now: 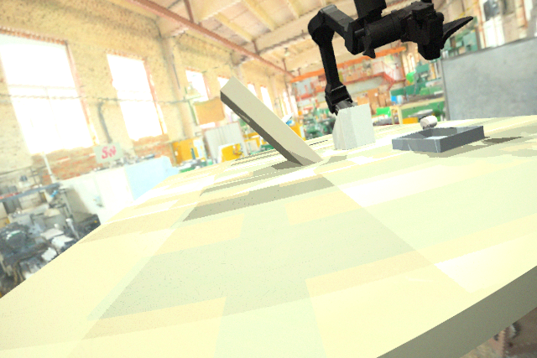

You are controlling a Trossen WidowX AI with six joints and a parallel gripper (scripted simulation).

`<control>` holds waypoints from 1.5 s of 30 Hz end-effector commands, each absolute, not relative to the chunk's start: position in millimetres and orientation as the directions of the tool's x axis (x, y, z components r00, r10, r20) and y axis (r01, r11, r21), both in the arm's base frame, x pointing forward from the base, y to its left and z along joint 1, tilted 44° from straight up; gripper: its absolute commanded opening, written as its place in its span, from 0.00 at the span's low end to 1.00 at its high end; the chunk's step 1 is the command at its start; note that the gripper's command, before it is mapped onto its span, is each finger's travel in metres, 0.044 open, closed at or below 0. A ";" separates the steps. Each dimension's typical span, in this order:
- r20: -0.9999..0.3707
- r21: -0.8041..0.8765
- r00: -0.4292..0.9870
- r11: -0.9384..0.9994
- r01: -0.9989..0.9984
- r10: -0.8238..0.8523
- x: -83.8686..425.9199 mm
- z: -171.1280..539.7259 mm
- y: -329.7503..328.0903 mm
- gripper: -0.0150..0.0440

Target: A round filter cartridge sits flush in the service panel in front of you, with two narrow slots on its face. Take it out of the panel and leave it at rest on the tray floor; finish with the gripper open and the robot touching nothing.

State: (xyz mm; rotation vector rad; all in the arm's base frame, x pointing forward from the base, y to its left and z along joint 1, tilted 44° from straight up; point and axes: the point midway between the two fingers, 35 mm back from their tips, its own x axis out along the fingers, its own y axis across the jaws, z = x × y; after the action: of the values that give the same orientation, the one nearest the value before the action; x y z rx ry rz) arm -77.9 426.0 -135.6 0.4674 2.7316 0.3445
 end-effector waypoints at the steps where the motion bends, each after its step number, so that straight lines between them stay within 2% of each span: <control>1: -0.302 0.295 -0.880 0.914 0.279 0.366 -76.5 -135.1 427.1 0.89; 5: -0.443 0.364 -0.761 0.871 0.331 0.474 -45.4 -124.3 443.7 0.71; 12: -0.691 0.485 -0.411 0.803 0.348 0.595 32.7 -96.3 450.2 0.42; 17: -0.806 0.527 -0.112 0.791 0.311 0.581 92.3 -70.5 430.4 0.42; 22: -0.855 0.518 0.188 0.815 0.261 0.484 148.4 -38.6 391.7 0.42; 28: -0.817 0.434 0.507 0.873 0.224 0.276 203.7 7.8 325.0 0.42; 34: -0.674 0.279 0.739 0.928 0.246 0.007 239.3 61.7 244.1 0.42; 40: -0.450 0.090 0.853 0.937 0.338 -0.265 250.8 118.5 161.9 0.42; 45: -0.420 0.067 0.858 0.933 0.353 -0.294 250.6 125.0 152.9 0.42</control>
State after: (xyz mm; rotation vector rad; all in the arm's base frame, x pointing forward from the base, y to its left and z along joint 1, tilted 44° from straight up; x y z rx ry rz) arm 251.8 161.3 120.9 0.1825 0.4434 -0.3223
